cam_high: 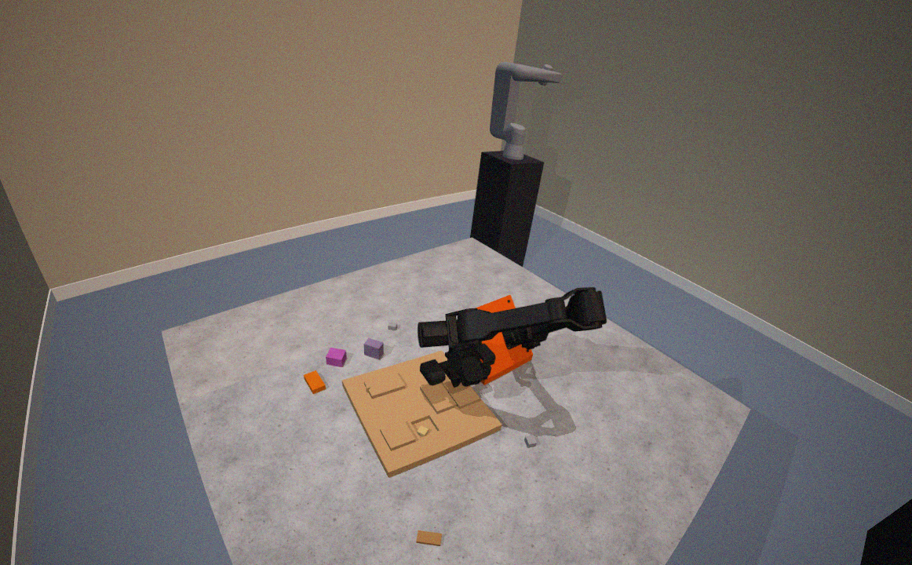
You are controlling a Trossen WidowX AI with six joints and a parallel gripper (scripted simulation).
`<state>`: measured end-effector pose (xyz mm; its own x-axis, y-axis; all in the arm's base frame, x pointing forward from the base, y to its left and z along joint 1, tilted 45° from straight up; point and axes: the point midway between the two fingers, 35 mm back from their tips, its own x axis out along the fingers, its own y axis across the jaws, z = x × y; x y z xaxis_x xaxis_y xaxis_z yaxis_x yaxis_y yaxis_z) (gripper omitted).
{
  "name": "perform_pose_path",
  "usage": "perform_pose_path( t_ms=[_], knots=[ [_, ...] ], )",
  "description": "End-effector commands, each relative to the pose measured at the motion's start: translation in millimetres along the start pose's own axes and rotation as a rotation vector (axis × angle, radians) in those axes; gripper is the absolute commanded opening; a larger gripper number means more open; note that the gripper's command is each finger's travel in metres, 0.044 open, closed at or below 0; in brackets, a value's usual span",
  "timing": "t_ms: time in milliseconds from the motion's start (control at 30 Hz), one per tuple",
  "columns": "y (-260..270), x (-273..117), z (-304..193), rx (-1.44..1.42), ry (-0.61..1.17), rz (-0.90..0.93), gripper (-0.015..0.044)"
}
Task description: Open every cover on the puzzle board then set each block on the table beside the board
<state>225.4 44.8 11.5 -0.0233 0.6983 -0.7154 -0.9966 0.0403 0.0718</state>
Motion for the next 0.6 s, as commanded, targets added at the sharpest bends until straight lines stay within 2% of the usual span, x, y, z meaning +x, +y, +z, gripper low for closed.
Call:
perform_pose_path(
  t_ms=[0, 567],
  knots=[
    [-1, -1, 5, -0.001, -0.002, -0.004, 0.0],
    [-3, -1, 21, -0.001, 0.001, -0.005, 0.0]
  ],
)
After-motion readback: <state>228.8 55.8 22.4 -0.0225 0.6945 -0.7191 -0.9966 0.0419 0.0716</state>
